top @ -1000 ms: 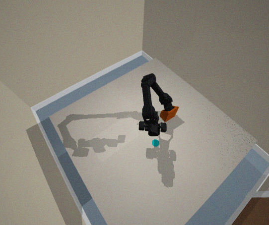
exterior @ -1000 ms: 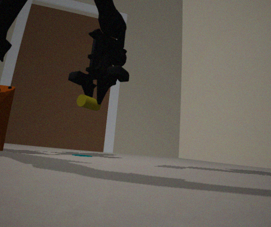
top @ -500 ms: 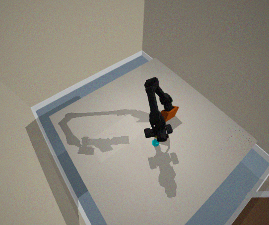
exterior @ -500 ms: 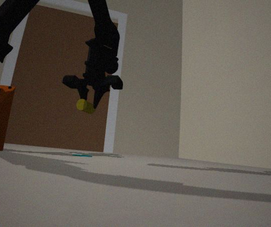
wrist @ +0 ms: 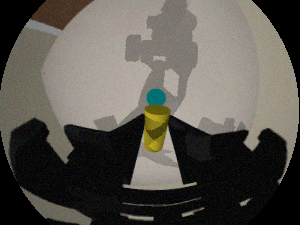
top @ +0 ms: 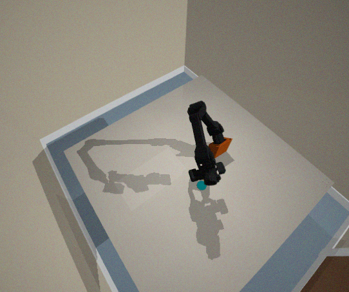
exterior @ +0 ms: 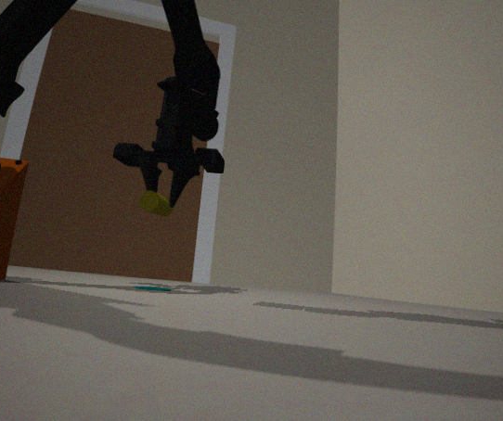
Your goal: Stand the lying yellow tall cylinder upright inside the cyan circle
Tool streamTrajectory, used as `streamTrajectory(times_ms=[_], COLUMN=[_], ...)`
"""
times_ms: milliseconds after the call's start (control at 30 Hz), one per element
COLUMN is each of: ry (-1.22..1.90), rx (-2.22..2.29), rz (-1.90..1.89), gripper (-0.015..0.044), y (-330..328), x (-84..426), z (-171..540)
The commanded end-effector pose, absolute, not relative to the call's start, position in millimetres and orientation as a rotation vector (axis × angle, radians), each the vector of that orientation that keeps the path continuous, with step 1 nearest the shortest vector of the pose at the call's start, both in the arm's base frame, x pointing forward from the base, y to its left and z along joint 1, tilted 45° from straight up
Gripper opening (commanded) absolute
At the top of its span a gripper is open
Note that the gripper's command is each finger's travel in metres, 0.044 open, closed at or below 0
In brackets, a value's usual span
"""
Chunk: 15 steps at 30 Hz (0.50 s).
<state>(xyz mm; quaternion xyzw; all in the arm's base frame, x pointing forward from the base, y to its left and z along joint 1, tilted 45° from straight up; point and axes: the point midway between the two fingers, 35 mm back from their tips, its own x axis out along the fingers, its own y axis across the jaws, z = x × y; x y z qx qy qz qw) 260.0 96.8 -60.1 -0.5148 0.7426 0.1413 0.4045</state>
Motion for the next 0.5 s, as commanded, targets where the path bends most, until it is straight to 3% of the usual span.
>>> streamTrajectory(times_ms=[0,467], ry=[1.869,1.852], rx=[-1.272,-1.17], rz=[0.385,0.459], gripper=[0.0105,0.0105], y=[96.1,91.4], x=[259.2,256.0], z=[-61.7,-70.1])
